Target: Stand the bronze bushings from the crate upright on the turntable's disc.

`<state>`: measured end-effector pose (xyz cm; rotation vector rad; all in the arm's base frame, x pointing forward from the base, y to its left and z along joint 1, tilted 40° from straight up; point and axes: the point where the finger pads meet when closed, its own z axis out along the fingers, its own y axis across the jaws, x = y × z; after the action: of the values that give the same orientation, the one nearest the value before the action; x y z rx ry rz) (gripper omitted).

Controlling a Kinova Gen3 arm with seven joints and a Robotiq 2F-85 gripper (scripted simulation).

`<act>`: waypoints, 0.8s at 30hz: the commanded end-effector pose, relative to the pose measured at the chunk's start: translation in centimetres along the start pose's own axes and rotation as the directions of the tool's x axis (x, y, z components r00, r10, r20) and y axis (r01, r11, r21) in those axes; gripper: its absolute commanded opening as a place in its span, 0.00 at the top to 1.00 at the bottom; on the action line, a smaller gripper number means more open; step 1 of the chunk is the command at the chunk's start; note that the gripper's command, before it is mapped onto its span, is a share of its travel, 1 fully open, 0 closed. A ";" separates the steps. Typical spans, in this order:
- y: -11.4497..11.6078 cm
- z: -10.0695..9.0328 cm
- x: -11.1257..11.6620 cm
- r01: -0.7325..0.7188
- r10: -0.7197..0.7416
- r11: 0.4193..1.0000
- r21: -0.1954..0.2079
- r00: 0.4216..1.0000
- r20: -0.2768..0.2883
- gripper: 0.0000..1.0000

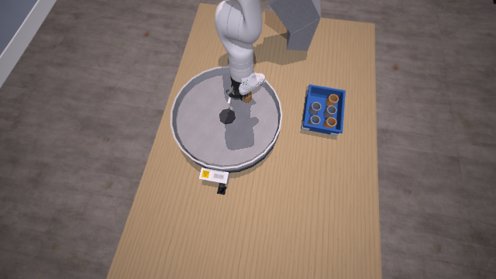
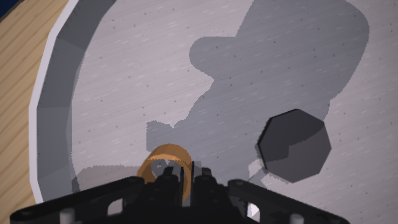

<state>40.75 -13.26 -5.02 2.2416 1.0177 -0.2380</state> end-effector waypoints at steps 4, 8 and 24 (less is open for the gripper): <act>0.0 0.2 0.0 0.000 0.000 1.000 0.000 1.000 -0.001 1.00; 0.0 0.3 0.0 0.000 0.000 1.000 0.000 1.000 -0.001 1.00; 0.0 0.4 0.0 0.000 0.000 1.000 0.000 1.000 -0.001 1.00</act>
<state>40.78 -13.57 -5.37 2.2418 1.0170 -0.2387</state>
